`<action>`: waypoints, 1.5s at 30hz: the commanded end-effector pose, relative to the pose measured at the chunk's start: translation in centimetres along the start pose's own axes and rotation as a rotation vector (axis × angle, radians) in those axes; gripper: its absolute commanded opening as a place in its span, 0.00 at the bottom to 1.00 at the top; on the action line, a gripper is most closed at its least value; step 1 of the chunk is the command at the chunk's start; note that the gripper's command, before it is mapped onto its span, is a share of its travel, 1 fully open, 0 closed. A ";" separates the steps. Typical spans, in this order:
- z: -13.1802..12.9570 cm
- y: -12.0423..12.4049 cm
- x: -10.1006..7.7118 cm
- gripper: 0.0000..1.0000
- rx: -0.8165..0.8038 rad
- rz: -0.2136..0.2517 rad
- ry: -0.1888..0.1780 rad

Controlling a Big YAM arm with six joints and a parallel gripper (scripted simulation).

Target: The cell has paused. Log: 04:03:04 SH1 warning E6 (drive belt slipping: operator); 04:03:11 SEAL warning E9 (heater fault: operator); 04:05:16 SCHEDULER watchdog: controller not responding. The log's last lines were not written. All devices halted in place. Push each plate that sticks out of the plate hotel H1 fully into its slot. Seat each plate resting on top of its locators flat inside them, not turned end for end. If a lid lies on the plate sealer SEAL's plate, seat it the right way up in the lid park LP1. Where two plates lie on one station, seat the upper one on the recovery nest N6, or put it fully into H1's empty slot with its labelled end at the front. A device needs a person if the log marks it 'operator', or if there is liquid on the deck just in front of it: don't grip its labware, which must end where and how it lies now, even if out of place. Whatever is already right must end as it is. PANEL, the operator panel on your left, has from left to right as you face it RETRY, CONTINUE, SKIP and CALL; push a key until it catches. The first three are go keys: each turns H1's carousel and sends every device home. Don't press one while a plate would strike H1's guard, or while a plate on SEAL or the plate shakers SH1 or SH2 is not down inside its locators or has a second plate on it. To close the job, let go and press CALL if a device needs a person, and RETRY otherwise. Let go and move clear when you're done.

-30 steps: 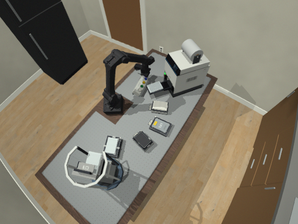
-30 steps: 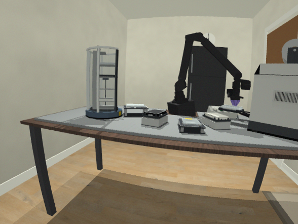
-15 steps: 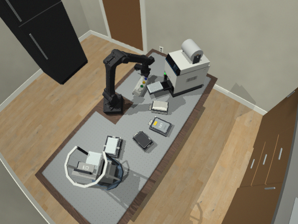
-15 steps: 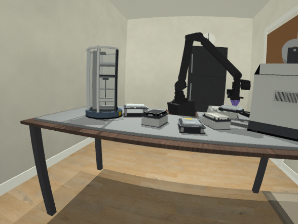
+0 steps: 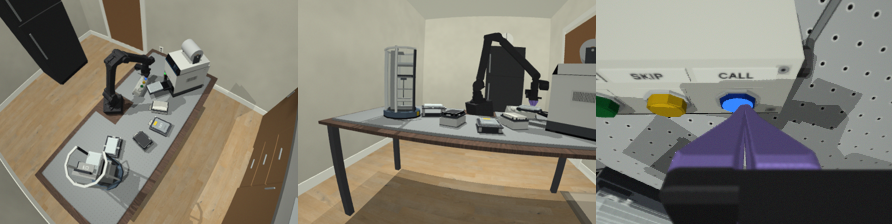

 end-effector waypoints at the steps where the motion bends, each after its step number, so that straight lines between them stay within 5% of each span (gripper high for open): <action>1: -1.0 0.3 -0.8 0.00 0.001 0.002 0.017; 15: -1.0 0.3 -0.8 0.00 0.001 0.002 0.017; 17: -2.0 0.6 -2.8 0.00 0.003 0.005 0.048; 32: -1.9 0.0 -5.6 0.00 0.005 0.006 0.052; 33: -0.9 -0.2 -3.8 0.00 0.001 0.000 0.001; 35: -1.8 0.1 -6.2 0.00 0.008 0.005 0.050; 45: -1.7 0.0 -8.3 0.00 0.006 0.006 0.054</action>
Point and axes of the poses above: the point where the finger pads meet when closed, its own x axis out along the fingers, its own z axis across the jaws, y = z × x, the point moved 4 cm from there along -x, back along the fingers, and after that the axes turned 12 degrees about x, right-handed, at the moved point
